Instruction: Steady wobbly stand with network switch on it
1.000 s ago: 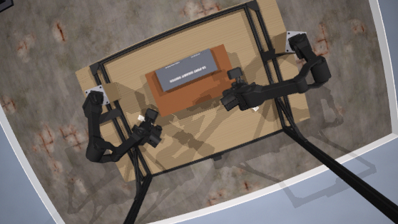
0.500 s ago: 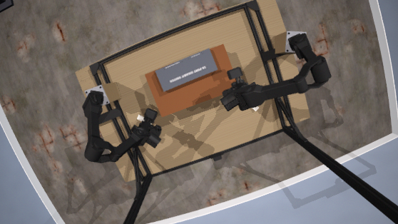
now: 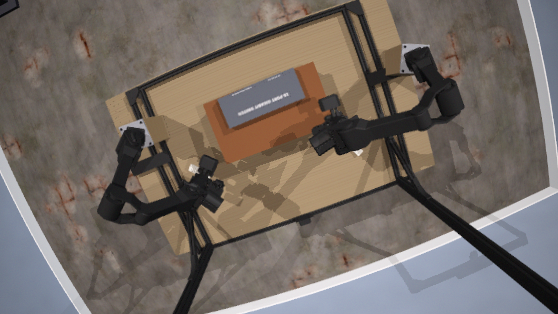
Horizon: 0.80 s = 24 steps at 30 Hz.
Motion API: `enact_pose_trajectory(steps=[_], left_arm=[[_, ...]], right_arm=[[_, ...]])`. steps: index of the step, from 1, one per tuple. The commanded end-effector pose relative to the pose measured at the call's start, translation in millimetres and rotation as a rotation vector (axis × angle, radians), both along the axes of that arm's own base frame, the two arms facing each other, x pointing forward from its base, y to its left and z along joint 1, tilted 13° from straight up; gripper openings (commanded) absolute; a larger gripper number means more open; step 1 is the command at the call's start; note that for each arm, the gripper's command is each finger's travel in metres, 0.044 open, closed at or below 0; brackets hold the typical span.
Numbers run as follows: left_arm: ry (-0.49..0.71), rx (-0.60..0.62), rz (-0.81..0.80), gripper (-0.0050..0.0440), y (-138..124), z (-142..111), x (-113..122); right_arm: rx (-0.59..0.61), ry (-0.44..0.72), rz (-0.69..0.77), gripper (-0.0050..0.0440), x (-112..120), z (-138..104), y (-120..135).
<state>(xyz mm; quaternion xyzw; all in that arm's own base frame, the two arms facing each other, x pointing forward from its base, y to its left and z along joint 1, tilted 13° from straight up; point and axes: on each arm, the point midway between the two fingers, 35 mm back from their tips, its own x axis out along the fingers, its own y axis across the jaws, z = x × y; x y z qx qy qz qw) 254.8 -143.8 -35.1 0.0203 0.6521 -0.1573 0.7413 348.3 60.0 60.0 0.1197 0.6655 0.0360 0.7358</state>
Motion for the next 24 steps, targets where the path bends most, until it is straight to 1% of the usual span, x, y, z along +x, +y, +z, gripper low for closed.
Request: enact_pose_trajectory(steps=[1, 2, 9, 18, 19, 24], left_arm=[[-0.002, -0.003, -0.002, 0.0, -0.2, 1.8, 0.2], [0.057, -0.029, 0.272, 0.0, -0.2, 1.8, 0.2], [0.165, -0.083, 0.774, 0.0, -0.2, 1.8, 0.2], [0.165, -0.083, 0.778, 0.0, -0.2, 1.8, 0.2], [0.223, -0.112, 1.041, 0.0, -0.2, 1.8, 0.2], [0.301, -0.149, 1.395, 0.0, -0.2, 1.8, 0.2]], right_arm=[[0.0, 0.0, 0.0, 0.0, 0.0, 0.0, 0.0], [0.0, 0.0, 0.0, 0.0, 0.0, 0.0, 0.0], [0.0, 0.0, 0.0, 0.0, 0.0, 0.0, 0.0], [0.0, 0.0, 0.0, 0.0, 0.0, 0.0, 0.0], [0.0, 0.0, 0.0, 0.0, 0.0, 0.0, 0.0], [0.0, 0.0, 0.0, 0.0, 0.0, 0.0, 0.0]])
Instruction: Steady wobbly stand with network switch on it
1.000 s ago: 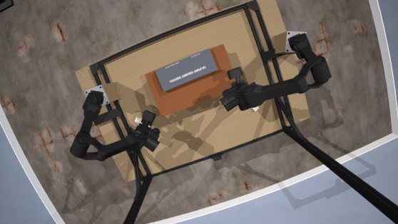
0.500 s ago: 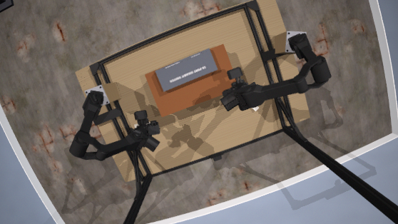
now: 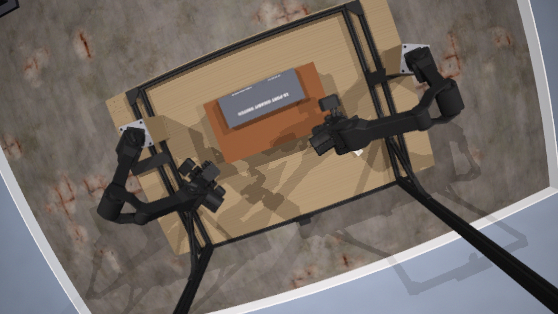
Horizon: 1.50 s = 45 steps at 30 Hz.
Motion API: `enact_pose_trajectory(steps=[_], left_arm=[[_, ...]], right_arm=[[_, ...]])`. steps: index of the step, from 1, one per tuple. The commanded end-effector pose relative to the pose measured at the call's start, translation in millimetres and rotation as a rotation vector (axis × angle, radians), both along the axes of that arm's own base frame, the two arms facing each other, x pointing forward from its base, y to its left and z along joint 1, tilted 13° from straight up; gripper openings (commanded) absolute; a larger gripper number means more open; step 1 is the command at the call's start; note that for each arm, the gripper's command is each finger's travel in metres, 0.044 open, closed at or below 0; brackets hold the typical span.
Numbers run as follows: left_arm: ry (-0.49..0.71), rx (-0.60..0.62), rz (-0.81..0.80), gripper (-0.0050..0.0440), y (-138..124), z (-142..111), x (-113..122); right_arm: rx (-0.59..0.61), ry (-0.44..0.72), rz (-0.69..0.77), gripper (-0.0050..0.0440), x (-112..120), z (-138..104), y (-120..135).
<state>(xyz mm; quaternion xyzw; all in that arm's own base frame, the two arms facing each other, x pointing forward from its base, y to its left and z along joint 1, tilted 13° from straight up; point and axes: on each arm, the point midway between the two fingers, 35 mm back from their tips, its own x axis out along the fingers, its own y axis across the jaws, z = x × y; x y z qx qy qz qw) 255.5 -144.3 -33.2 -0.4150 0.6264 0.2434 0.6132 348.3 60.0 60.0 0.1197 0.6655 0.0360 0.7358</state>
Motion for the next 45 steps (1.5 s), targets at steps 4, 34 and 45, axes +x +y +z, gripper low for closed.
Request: enact_pose_trajectory(steps=[4, 34, 45], left_arm=[[0.071, -0.022, 0.339, 0.0, 0.2, -0.2, -0.5], [0.001, -0.282, 0.842, 0.0, -28.4, 52.1, 66.2], [-0.224, -0.396, 0.652, 0.0, -48.2, 109.4, 112.8]], right_arm=[[0.0, 0.0, 0.0, 0.0, 0.0, 0.0, 0.0], [0.0, 0.0, 0.0, 0.0, 0.0, 0.0, 0.0], [0.0, 0.0, 0.0, 0.0, 0.0, 0.0, 0.0]])
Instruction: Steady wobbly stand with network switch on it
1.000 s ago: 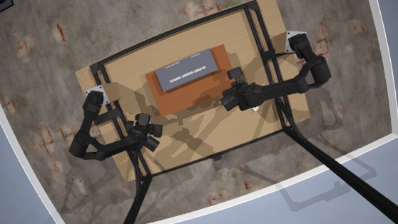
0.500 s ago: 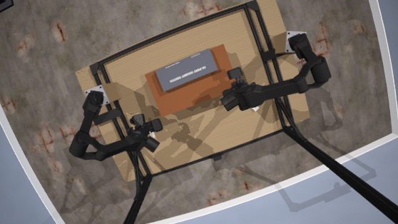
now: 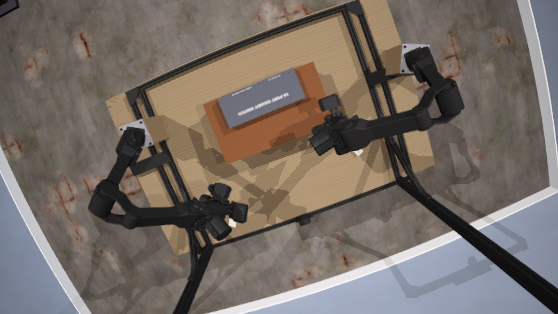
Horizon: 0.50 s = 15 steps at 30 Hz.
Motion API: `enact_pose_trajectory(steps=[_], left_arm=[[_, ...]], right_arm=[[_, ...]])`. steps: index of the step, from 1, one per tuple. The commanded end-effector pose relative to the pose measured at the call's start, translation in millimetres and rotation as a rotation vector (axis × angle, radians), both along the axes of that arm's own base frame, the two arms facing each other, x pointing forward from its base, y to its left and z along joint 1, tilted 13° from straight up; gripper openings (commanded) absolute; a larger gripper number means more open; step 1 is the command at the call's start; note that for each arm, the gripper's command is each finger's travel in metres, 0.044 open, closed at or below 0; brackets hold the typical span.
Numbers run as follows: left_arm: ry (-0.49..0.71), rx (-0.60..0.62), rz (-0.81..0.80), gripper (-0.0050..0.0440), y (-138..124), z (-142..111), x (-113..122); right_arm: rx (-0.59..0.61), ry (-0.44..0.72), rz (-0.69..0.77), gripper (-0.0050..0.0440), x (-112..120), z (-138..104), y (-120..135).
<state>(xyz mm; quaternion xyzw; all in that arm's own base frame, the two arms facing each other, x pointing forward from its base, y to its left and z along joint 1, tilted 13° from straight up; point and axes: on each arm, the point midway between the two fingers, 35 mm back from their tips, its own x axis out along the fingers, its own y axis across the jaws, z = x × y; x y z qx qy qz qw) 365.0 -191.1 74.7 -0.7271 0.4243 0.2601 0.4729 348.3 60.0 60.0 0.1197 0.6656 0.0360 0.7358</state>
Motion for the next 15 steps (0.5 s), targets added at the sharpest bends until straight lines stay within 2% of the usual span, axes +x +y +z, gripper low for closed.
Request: enact_pose_trajectory(steps=[1, 6, 11, 15], left_arm=[[-0.042, -0.001, -0.016, 0.0, -3.0, 10.2, 6.4], [-0.294, 0.019, -0.124, 0.0, -16.3, 71.7, 38.4], [-0.551, 0.061, -0.208, 0.0, -25.2, 139.8, 60.8], [-0.551, 0.061, -0.208, 0.0, -25.2, 139.8, 60.8]], right_arm=[[0.0, 0.0, 0.0, 0.0, 0.0, 0.0, 0.0], [0.0, 0.0, 0.0, 0.0, 0.0, 0.0, 0.0], [0.0, 0.0, 0.0, 0.0, 0.0, 0.0, 0.0], [0.0, 0.0, 0.0, 0.0, 0.0, 0.0, 0.0]])
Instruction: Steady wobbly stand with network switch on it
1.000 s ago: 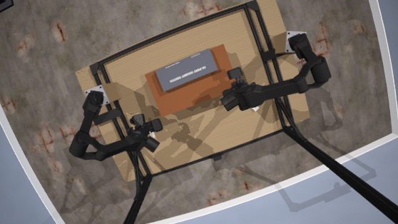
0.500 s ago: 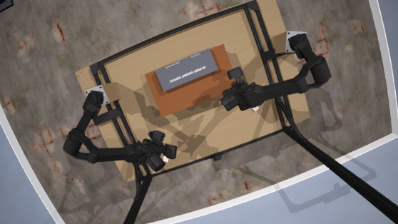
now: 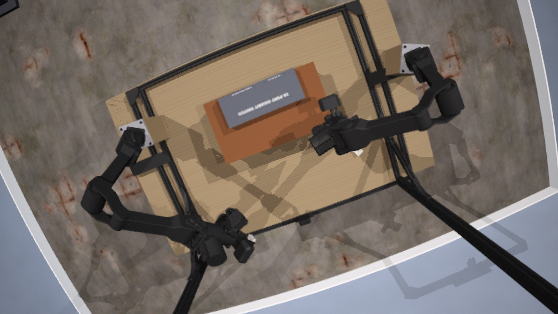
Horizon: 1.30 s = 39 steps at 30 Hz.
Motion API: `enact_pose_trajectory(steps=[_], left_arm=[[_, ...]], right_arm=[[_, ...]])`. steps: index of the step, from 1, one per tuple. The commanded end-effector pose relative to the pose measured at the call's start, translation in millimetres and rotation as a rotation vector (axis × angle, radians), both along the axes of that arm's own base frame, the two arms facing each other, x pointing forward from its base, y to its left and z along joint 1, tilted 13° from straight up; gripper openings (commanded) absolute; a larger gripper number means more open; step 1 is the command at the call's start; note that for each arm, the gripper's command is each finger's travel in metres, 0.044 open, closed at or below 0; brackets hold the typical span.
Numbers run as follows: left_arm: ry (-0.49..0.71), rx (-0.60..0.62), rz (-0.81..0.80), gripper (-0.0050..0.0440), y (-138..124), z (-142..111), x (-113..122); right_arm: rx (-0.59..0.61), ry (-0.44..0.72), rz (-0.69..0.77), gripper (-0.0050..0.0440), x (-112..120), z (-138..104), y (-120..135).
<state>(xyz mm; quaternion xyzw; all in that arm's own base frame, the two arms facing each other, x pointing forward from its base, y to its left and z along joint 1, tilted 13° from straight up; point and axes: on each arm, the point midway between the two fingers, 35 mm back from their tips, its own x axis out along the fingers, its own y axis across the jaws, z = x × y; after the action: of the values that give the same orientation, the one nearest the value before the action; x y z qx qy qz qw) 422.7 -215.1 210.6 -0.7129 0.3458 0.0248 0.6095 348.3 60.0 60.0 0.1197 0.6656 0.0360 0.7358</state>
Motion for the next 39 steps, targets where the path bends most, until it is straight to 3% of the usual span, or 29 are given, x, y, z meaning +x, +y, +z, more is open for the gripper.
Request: enact_pose_trajectory(steps=[1, 3, 13, 19, 30, 36, 39], left_arm=[[-0.019, 0.009, -0.012, 0.0, -1.1, 3.9, 3.1], [-0.048, 0.008, -0.012, 0.0, -1.2, 13.1, 3.1], [-0.536, 0.116, -0.074, 0.0, -3.0, 150.2, 13.7], [-0.536, 0.116, -0.074, 0.0, -3.0, 150.2, 13.7], [-1.014, 0.254, -0.017, 0.0, 14.8, 289.7, -17.8], [-1.014, 0.254, -0.017, 0.0, 14.8, 289.7, -17.8], [-1.125, 0.285, 0.019, 0.0, 23.0, 322.4, -33.7]], right_arm=[[0.0, 0.0, 0.0, 0.0, 0.0, 0.0, 0.0], [0.0, 0.0, 0.0, 0.0, 0.0, 0.0, 0.0], [0.0, 0.0, 0.0, 0.0, 0.0, 0.0, 0.0], [0.0, 0.0, 0.0, 0.0, 0.0, 0.0, 0.0], [0.0, 0.0, 0.0, 0.0, 0.0, 0.0, 0.0], [0.0, 0.0, 0.0, 0.0, 0.0, 0.0, 0.0], [0.0, 0.0, 0.0, 0.0, 0.0, 0.0, 0.0]])
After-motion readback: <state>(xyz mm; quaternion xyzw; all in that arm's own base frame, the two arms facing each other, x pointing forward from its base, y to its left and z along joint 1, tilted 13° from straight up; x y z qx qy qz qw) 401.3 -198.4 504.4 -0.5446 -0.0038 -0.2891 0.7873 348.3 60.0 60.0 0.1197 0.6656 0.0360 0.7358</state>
